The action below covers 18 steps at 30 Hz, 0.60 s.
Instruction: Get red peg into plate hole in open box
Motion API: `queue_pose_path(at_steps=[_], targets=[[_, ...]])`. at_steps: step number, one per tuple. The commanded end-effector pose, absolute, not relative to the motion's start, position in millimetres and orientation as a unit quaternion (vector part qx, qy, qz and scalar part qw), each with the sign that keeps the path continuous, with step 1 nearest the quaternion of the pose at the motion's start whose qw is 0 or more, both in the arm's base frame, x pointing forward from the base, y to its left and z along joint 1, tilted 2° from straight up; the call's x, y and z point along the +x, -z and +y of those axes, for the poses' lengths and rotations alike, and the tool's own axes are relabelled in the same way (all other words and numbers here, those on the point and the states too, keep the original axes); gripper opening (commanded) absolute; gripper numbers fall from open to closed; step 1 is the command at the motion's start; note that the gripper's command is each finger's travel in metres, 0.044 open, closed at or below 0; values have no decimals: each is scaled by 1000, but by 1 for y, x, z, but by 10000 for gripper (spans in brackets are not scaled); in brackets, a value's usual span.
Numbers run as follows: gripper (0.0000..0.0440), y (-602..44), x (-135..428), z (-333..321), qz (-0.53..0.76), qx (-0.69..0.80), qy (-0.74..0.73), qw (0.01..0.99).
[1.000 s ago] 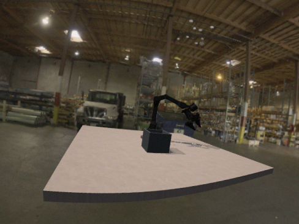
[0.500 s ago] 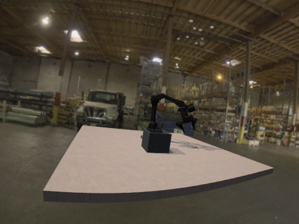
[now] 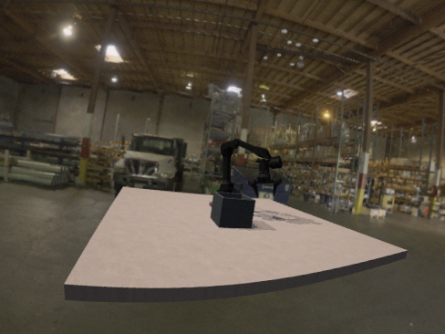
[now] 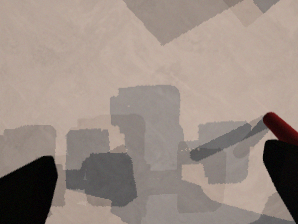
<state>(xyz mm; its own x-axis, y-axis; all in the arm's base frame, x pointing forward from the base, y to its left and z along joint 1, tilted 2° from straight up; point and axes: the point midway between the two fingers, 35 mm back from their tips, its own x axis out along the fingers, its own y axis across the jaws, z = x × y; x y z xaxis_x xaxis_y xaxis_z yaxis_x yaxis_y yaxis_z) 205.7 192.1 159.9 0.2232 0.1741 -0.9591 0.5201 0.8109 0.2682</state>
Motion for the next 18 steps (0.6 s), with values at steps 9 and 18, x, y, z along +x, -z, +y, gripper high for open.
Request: queue_pose_path(at_steps=[9,18], targets=[[440,-145,173,149,641,340,242,644],[440,-123,155,136,654,359,301,594]])
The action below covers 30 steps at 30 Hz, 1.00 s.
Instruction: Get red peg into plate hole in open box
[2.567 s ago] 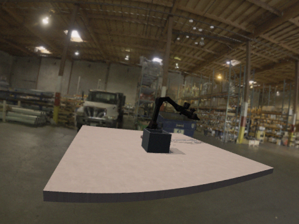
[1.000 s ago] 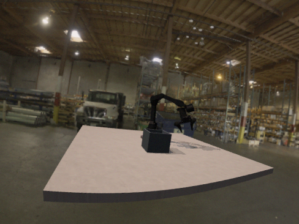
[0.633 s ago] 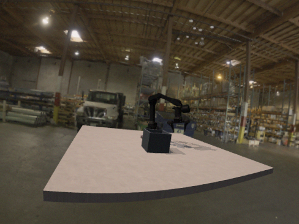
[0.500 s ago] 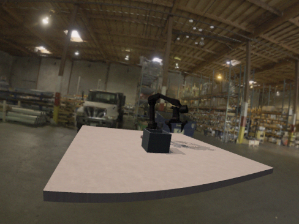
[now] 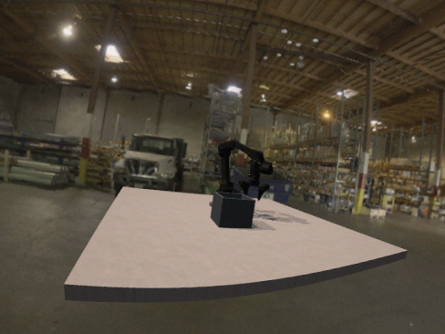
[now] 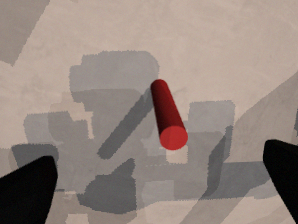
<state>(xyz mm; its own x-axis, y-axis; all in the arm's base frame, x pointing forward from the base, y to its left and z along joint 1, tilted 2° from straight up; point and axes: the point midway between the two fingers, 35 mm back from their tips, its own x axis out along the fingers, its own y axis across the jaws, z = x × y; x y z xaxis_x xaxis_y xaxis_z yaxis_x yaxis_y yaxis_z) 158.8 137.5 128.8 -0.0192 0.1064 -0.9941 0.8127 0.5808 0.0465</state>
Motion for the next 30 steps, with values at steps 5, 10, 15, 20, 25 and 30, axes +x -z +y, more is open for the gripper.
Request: queue_pose_path(at_steps=[5,10,15,20,25,30], targets=[[440,-107,151,134,658,367,321,574],[440,-91,148,134,659,375,338,557],[439,-77,147,134,658,383,349,546],[379,-67,148,135,655,391,354,541],[255,-61,152,136,654,395,356,539],[129,-59,156,138,656,397,349,539]])
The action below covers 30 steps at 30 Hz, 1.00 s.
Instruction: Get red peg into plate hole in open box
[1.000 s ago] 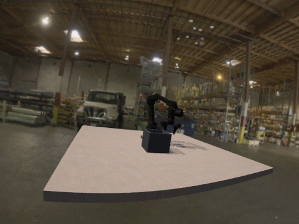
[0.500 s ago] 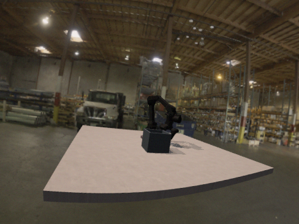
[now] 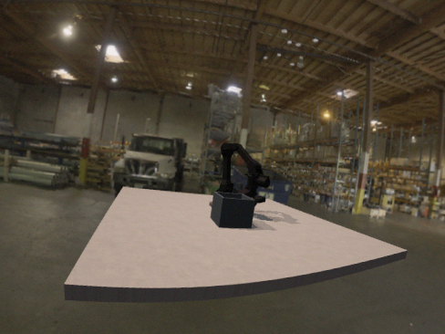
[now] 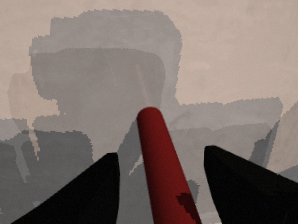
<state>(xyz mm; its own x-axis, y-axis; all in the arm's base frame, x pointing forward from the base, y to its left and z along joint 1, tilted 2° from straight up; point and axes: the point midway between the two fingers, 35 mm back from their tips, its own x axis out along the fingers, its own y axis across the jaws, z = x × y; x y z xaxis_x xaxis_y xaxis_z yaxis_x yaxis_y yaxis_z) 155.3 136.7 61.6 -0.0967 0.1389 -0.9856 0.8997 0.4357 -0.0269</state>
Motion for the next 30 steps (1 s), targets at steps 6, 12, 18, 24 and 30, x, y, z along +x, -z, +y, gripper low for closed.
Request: queue_pose_path(at_steps=[6,12,18,24,30], targets=[[20,-65,161,144,661,404,331,538],[7,-86,169,155,660,437,293,536],[0,-112,177,159,654,461,256,543],[0,-141,187,156,638,478,223,560],[0,-171,197,144,611,494,202,584]])
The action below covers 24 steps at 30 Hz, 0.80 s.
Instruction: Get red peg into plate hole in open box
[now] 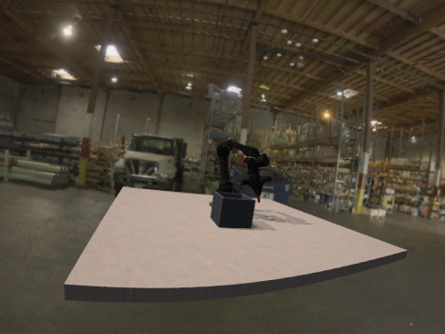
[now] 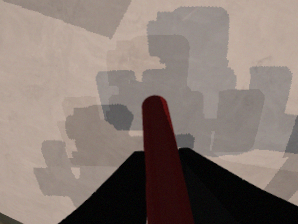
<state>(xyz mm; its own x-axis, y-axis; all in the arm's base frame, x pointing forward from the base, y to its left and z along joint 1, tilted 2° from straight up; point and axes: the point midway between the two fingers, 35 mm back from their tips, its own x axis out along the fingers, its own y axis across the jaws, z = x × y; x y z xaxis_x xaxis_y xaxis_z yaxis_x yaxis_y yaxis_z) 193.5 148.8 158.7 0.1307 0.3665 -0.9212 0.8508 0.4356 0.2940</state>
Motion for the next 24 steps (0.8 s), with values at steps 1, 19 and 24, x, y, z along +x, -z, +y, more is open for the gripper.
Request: queue_pose_path(at_steps=[1,19,24], targets=[[0,-176,199,141,606,497,200,589],[0,-229,234,73,508,520,244,642],[0,-227,239,54,499,518,273,638]])
